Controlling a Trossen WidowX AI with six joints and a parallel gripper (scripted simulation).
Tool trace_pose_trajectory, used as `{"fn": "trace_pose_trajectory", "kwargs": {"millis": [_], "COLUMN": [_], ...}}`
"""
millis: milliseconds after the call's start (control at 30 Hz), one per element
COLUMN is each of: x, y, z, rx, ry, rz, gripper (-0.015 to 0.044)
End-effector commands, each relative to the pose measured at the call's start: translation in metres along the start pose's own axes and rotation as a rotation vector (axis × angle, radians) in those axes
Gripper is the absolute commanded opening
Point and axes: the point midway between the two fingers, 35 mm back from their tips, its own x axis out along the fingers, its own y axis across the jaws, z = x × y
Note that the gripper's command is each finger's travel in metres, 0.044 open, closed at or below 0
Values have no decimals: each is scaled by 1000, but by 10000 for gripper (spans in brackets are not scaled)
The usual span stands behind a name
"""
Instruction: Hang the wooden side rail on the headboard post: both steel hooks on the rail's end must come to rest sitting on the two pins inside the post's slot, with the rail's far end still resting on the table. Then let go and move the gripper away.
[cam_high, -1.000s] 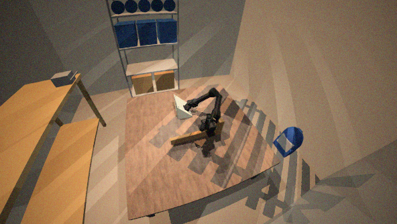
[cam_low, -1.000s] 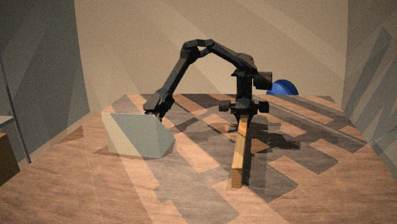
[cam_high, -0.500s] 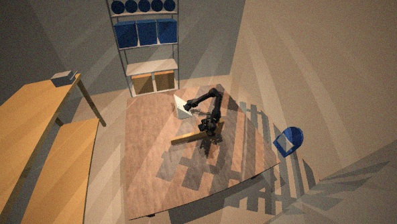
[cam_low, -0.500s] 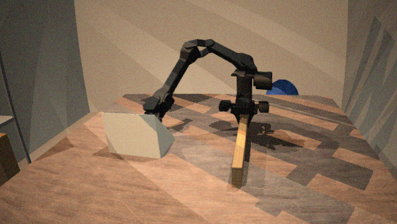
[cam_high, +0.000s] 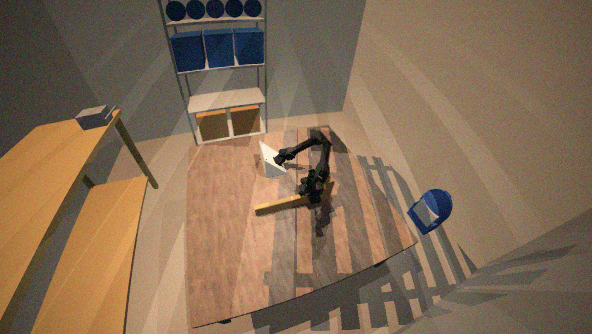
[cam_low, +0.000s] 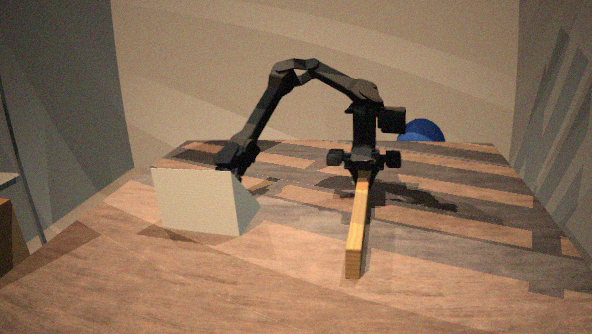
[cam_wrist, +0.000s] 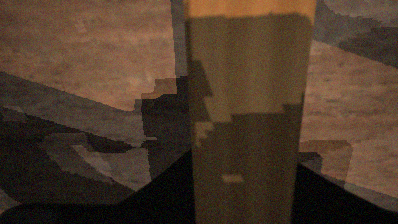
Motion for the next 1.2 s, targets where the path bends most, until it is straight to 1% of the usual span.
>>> {"fn": "trace_pose_trajectory", "kwargs": {"millis": [0,1167], "x": [-3,3], "y": [2,2], "z": [-2,-2], "rx": [1,1], "ry": [2,2], "rz": [9,9], "gripper": [0,0]}}
